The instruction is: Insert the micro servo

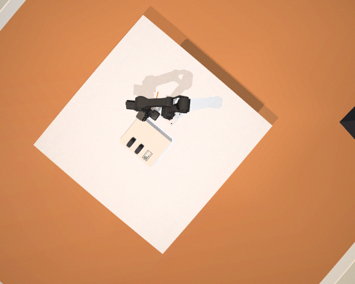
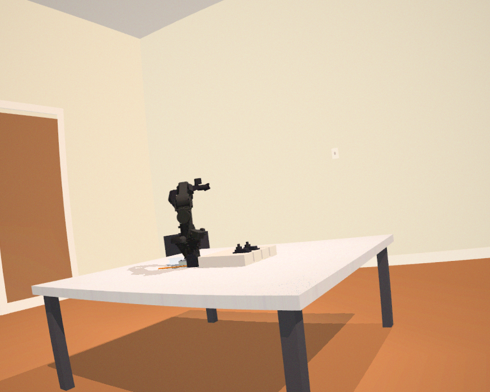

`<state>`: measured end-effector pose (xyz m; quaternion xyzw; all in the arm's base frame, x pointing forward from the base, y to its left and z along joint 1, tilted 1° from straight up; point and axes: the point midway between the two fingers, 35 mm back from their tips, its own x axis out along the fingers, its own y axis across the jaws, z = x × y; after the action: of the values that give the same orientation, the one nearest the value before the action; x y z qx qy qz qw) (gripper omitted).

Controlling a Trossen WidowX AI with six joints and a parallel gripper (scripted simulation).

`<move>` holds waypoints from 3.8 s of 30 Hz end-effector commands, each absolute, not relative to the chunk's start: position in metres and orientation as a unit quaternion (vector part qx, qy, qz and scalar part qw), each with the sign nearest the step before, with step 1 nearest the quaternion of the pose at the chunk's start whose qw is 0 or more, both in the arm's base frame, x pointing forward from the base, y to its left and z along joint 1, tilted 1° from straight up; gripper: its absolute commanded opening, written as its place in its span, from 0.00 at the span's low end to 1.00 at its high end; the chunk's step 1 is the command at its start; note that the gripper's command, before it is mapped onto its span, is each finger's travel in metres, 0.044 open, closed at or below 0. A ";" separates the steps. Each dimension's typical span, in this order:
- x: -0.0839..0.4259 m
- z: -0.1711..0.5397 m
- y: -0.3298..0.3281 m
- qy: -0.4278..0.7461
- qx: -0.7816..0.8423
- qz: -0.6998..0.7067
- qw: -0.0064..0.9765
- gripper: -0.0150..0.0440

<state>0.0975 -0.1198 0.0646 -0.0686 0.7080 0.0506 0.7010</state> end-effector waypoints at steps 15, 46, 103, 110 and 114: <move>0.099 0.079 -0.121 0.706 -0.069 0.052 0.702 0.25; 0.098 0.142 -0.111 0.707 -0.069 0.053 0.702 0.25; 0.249 0.141 -0.031 0.702 -0.066 0.055 0.707 0.25; 0.246 0.140 0.000 0.702 -0.065 0.056 0.707 0.25; 0.244 0.140 0.017 0.702 -0.065 0.057 0.707 0.25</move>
<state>0.2465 0.0038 0.1372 -0.0668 0.7069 0.0551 0.7020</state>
